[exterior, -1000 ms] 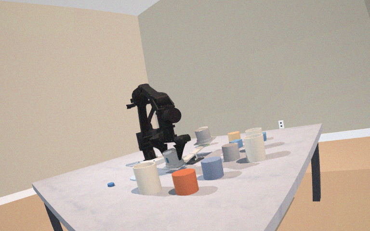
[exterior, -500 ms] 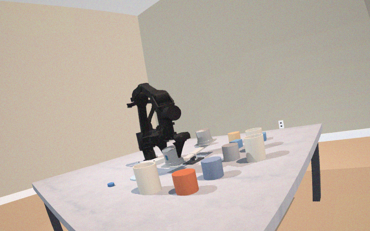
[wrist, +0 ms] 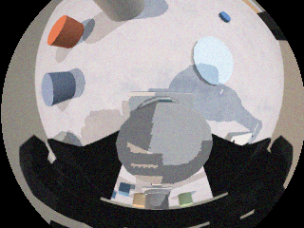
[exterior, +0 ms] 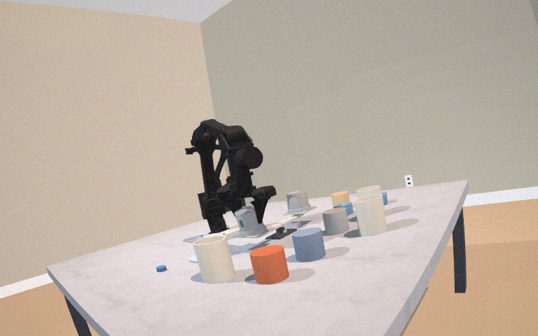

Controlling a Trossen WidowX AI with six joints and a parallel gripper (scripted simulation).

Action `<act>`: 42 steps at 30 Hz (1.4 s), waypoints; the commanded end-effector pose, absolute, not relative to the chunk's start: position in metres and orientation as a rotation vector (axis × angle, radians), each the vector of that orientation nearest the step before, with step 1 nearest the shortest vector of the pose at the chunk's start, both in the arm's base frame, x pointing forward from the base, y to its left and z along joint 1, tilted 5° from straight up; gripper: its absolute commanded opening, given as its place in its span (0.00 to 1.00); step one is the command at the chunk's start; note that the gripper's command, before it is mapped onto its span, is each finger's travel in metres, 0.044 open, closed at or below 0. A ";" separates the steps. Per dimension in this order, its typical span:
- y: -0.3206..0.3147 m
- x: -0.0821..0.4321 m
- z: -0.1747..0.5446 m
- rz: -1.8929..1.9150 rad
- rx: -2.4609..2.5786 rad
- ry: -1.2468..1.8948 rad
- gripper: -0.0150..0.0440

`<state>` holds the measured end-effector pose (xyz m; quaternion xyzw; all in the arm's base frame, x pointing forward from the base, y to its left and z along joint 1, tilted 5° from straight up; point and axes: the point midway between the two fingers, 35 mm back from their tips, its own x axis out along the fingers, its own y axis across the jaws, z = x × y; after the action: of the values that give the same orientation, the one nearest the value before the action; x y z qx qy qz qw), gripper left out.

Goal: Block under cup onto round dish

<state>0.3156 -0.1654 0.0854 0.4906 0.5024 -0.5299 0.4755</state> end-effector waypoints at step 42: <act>-0.167 0.322 0.150 -1.283 1.201 1.198 0.25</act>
<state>0.3209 -0.1659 0.1405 0.4918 0.4998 -0.5274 0.4797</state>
